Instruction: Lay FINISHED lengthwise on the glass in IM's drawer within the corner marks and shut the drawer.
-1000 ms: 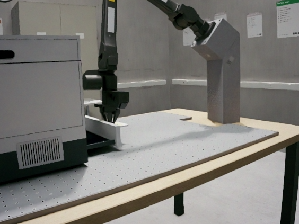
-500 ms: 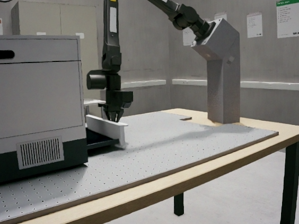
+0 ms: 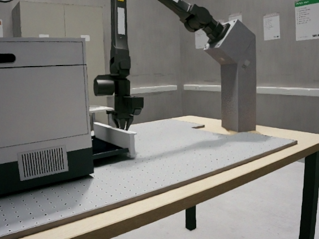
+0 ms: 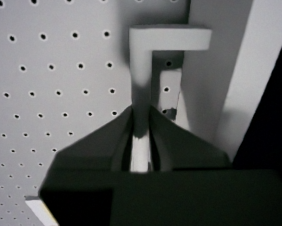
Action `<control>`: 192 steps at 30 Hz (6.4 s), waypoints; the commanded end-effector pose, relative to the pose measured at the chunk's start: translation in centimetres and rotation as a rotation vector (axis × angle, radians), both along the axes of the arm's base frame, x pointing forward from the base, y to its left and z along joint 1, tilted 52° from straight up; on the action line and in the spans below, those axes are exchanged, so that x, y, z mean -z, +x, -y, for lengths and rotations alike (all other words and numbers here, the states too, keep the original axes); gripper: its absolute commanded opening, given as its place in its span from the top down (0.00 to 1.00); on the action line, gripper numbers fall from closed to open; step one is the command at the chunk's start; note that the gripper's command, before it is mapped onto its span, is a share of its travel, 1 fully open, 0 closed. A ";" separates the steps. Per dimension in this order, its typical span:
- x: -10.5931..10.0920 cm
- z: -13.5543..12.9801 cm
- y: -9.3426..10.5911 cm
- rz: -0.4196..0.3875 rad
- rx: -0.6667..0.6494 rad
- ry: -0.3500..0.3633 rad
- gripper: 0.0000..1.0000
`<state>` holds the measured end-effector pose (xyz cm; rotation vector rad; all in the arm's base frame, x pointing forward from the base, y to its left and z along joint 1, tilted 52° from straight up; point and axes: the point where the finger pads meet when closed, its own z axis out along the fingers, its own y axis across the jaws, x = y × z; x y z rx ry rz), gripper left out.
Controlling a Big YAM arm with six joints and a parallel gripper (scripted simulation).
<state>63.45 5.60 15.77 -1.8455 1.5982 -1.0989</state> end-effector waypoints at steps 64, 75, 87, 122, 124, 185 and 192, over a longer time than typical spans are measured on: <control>3.0 1.7 -3.4 -0.050 0.021 -0.001 0.93; 3.4 1.5 -3.4 -0.058 0.018 -0.003 0.93; 3.4 1.5 -3.4 -0.058 0.018 -0.003 0.93; 3.4 1.9 -3.7 -0.042 0.022 0.000 0.93; 3.4 2.0 -3.8 -0.038 0.023 0.000 0.93; 4.2 1.6 -3.9 -0.061 0.019 -0.001 0.93; 4.1 1.3 -3.7 -0.064 0.017 -0.001 0.69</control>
